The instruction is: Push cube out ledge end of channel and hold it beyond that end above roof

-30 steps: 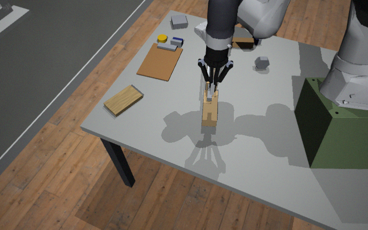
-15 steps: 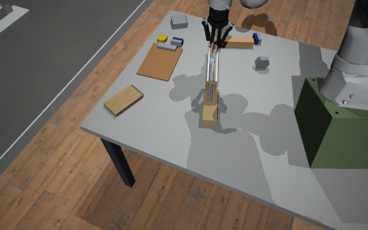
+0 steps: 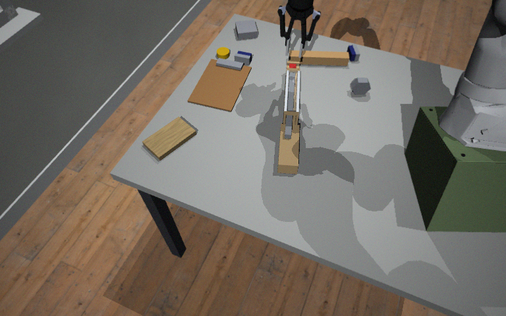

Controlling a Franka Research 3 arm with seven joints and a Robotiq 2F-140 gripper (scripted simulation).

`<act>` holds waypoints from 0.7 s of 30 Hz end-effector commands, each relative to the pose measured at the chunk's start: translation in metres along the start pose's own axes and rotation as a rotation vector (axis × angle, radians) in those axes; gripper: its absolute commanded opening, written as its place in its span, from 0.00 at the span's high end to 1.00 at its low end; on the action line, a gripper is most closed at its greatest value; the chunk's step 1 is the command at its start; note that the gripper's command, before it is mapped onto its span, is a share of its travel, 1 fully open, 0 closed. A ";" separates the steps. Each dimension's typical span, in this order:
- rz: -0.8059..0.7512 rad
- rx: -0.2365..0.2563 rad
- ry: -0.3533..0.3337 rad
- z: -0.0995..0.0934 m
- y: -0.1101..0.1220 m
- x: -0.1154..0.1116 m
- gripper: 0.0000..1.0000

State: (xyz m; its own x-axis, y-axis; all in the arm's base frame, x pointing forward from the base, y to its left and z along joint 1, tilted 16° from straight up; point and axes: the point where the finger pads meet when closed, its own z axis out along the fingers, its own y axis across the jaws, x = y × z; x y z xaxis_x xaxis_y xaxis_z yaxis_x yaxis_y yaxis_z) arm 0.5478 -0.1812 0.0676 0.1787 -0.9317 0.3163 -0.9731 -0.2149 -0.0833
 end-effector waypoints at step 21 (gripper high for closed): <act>-0.129 -0.023 -0.043 0.010 0.003 0.001 0.75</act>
State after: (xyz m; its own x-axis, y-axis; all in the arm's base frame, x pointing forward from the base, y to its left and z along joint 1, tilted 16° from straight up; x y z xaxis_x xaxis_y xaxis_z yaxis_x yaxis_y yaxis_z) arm 0.5467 -0.1828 0.0650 0.2814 -0.9163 0.2849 -0.9523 -0.3031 -0.0343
